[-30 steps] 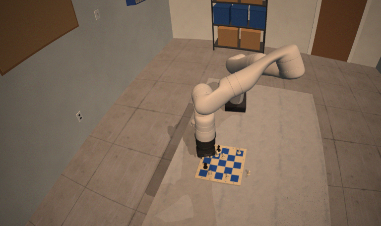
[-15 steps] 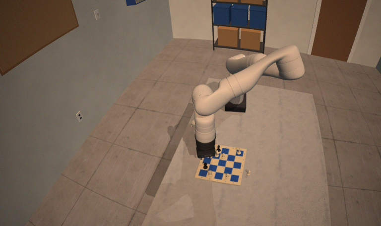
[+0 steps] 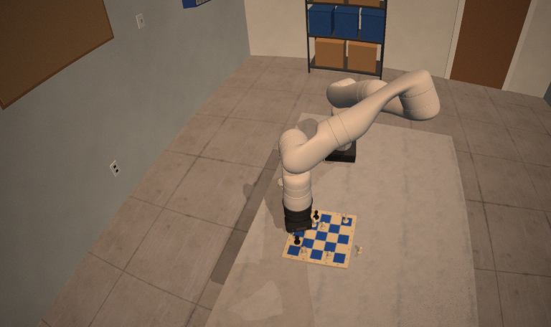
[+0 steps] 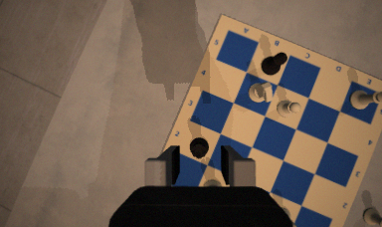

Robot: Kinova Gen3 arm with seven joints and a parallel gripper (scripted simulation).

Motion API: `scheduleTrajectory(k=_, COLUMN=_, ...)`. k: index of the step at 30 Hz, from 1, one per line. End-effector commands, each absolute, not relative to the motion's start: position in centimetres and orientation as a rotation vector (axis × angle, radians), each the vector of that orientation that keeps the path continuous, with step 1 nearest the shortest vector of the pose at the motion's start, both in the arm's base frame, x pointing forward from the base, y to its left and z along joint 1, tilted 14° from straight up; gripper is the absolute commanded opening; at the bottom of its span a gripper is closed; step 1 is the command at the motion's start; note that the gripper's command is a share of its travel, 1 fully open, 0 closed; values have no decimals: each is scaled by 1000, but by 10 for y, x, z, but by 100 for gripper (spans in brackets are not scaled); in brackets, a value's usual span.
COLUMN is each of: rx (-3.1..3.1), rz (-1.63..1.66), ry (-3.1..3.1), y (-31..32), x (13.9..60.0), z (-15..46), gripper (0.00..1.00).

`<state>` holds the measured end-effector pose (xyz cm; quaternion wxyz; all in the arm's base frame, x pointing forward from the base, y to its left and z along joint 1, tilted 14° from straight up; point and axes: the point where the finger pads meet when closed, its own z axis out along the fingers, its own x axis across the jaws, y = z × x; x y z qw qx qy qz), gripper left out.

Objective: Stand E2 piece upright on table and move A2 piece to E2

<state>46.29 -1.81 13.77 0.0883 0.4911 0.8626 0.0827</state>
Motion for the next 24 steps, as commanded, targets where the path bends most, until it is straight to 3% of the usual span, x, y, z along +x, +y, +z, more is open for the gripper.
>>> scheduleTrajectory(k=1, rx=1466, rz=242, ry=2566, y=-20, x=463, z=135, gripper=73)
scheduleTrajectory(k=24, rx=1466, rz=242, ry=2566, y=-18, x=470, z=111, gripper=73)
